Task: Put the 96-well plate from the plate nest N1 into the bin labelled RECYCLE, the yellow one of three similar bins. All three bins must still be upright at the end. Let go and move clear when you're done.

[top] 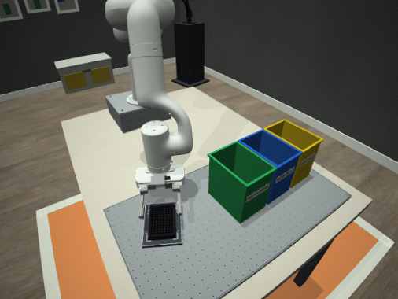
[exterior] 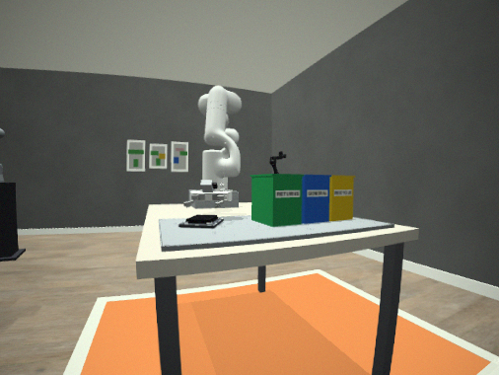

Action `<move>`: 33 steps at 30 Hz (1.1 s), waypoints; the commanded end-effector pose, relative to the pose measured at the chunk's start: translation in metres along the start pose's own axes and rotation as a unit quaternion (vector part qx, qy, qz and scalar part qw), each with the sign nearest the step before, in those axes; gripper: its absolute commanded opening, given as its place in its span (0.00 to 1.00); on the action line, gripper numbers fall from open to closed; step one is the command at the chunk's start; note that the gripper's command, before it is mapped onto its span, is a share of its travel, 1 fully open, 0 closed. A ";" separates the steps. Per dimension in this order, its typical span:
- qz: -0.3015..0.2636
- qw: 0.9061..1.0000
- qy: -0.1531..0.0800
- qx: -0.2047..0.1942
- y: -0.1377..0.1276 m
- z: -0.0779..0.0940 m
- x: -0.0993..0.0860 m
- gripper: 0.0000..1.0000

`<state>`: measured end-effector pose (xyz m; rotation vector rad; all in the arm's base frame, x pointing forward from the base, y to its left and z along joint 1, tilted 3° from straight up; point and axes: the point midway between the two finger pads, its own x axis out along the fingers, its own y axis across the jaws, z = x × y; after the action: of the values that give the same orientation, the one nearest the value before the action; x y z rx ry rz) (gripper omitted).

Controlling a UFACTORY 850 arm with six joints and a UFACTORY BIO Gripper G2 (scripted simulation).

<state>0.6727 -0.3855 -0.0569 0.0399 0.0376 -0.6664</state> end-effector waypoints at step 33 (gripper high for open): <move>0.000 1.000 -0.001 0.000 0.000 -0.025 0.001 0.37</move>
<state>0.6722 -0.3843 -0.0811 0.0400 0.0377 -0.6664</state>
